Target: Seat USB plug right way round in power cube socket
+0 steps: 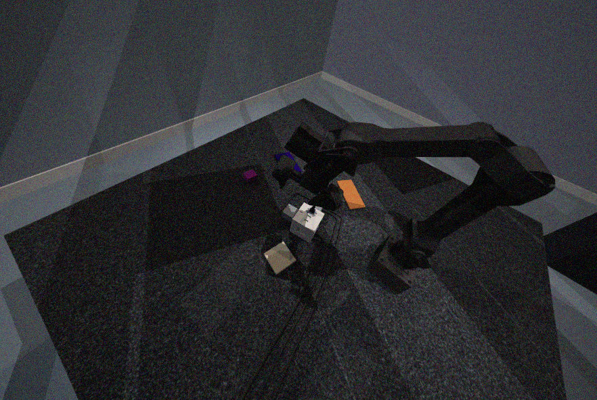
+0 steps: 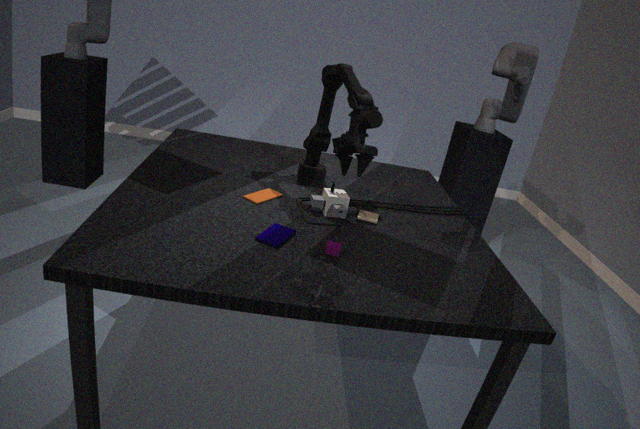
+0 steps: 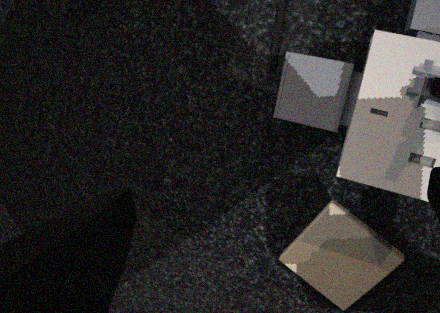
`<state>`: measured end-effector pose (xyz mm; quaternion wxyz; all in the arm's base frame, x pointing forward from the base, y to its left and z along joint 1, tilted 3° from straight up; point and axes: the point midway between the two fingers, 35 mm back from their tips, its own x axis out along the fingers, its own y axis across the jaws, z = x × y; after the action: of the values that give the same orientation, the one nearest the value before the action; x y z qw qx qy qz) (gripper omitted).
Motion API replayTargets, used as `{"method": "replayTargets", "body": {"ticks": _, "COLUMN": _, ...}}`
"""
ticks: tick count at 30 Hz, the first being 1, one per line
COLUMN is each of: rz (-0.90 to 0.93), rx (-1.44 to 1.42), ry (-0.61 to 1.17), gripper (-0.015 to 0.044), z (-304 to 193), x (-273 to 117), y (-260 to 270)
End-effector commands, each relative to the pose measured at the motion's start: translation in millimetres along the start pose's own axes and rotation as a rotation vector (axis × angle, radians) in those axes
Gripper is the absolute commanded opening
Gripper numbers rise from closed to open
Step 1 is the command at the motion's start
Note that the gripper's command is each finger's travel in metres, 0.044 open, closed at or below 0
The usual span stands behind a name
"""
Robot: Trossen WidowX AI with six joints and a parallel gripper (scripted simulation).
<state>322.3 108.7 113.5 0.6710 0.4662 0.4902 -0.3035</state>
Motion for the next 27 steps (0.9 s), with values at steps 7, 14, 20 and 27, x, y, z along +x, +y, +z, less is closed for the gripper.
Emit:
{"method": "replayTargets", "body": {"ticks": 7, "rz": -0.358, "rx": 0.248, "ry": 0.076, "gripper": 0.044, "z": 25, "x": 8, "y": -56}}
{"method": "replayTargets", "body": {"ticks": 14, "rz": -0.358, "rx": 0.248, "ry": 0.076, "gripper": 0.044, "z": 25, "x": 9, "y": -56}}
{"method": "replayTargets", "body": {"ticks": 20, "rz": -0.358, "rx": 0.248, "ry": 0.076, "gripper": 0.044, "z": 25, "x": 14, "y": -58}}
{"method": "replayTargets", "body": {"ticks": 27, "rz": -0.358, "rx": 0.248, "ry": 0.076, "gripper": 0.044, "z": 24, "x": 20, "y": -60}}
